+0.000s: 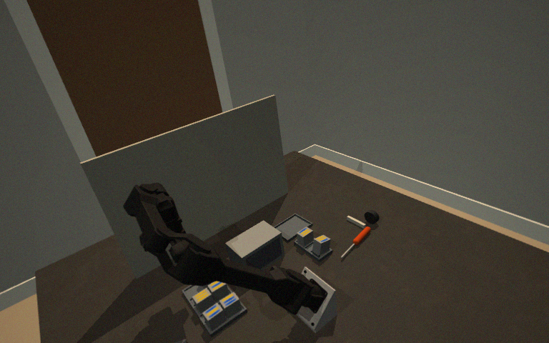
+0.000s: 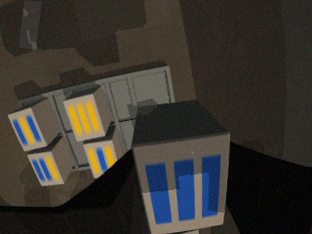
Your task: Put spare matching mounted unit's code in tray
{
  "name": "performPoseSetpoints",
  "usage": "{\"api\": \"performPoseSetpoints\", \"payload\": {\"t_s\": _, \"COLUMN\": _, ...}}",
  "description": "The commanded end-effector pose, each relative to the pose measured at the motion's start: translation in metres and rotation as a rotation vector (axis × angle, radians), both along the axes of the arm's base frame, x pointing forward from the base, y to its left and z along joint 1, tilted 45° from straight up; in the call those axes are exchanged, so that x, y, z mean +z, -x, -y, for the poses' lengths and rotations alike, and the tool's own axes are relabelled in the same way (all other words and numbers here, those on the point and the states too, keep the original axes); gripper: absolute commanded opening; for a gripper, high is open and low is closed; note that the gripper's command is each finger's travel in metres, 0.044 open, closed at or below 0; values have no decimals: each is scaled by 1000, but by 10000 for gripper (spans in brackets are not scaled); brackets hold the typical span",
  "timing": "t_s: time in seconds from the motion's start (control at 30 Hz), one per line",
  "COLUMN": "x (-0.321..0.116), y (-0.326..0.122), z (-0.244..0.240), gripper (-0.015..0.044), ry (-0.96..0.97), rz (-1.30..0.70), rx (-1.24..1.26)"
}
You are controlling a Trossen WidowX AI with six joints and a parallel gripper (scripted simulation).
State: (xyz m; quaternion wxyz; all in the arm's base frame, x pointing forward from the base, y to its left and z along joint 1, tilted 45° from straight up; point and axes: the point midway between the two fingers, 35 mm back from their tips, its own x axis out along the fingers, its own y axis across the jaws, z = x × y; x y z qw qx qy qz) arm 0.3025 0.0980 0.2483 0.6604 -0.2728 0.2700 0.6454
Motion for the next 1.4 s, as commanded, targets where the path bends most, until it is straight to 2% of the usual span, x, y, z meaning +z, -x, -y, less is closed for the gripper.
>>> {"api": "performPoseSetpoints", "payload": {"t_s": 0.0, "x": 0, "y": -3, "z": 4, "gripper": 0, "ry": -2, "rz": 3, "rx": -1}}
{"api": "performPoseSetpoints", "payload": {"t_s": 0.7, "x": -85, "y": -71, "z": 111, "gripper": 0, "ry": 53, "rz": -14, "rx": -85}}
{"api": "performPoseSetpoints", "payload": {"t_s": 1.37, "x": -176, "y": -80, "z": 211, "gripper": 0, "ry": 67, "rz": -60, "rx": -95}}
